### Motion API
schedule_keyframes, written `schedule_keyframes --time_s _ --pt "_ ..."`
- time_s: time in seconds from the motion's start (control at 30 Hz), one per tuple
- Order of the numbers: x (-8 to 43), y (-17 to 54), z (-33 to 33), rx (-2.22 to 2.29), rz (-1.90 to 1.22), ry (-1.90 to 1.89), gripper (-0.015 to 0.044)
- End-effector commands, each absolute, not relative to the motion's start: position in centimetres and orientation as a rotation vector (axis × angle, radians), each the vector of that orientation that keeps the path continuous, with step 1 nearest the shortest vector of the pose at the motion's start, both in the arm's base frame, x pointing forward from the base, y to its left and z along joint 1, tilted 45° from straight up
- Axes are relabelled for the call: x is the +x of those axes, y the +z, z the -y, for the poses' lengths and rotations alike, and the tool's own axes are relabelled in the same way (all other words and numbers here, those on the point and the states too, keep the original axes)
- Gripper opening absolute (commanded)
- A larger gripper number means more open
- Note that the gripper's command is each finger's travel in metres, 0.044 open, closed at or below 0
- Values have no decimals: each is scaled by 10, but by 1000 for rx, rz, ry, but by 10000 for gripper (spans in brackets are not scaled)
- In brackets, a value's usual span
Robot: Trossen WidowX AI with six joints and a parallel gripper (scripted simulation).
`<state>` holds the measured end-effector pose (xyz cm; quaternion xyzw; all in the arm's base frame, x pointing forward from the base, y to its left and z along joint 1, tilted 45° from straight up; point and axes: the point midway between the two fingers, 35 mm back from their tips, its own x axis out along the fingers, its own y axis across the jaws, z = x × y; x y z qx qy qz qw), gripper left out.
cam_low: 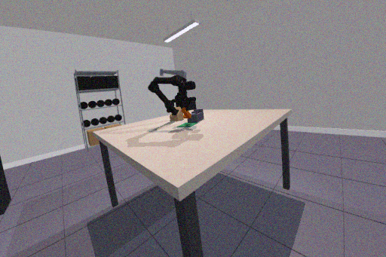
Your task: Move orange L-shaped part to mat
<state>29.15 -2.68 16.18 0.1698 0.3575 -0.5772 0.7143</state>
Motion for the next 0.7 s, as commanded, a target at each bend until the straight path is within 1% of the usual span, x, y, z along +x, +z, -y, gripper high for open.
schedule_keyframes --time_s 0.0,0.67 --pt "292 158 32 373 -786 -1275 0" --pt "294 136 55 372 -785 -1276 0"
